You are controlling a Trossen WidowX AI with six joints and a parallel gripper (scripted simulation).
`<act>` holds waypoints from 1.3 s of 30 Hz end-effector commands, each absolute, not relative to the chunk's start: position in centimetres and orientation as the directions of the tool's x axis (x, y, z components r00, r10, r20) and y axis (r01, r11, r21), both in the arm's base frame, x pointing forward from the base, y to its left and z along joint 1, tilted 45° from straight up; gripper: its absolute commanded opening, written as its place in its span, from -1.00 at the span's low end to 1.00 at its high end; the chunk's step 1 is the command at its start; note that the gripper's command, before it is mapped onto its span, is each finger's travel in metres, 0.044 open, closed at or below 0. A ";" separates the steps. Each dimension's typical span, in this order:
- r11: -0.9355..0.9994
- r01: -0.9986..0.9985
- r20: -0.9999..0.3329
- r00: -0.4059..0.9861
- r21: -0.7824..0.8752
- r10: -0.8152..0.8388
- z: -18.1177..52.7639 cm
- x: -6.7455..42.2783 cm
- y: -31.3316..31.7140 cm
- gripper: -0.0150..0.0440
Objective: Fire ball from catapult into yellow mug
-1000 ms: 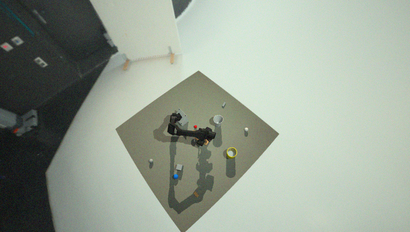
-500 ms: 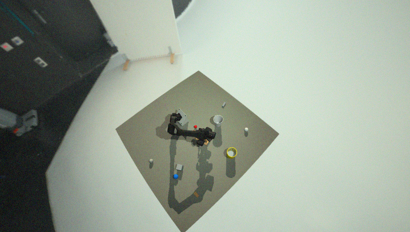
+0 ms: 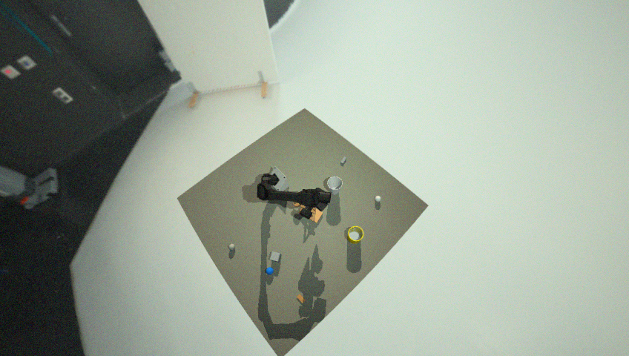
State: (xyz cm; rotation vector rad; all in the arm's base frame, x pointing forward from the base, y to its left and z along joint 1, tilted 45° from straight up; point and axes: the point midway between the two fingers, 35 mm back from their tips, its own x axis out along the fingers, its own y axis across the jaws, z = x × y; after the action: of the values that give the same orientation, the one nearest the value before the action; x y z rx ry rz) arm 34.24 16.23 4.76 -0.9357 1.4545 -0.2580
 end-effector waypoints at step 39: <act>0.708 -0.107 -0.716 0.130 -0.698 -0.686 -2.8 17.3 9.6 0.53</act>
State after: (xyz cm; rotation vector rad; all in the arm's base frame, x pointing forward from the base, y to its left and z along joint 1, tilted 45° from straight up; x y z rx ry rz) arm 17.40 10.11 -2.52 -0.7170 1.4022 -0.4712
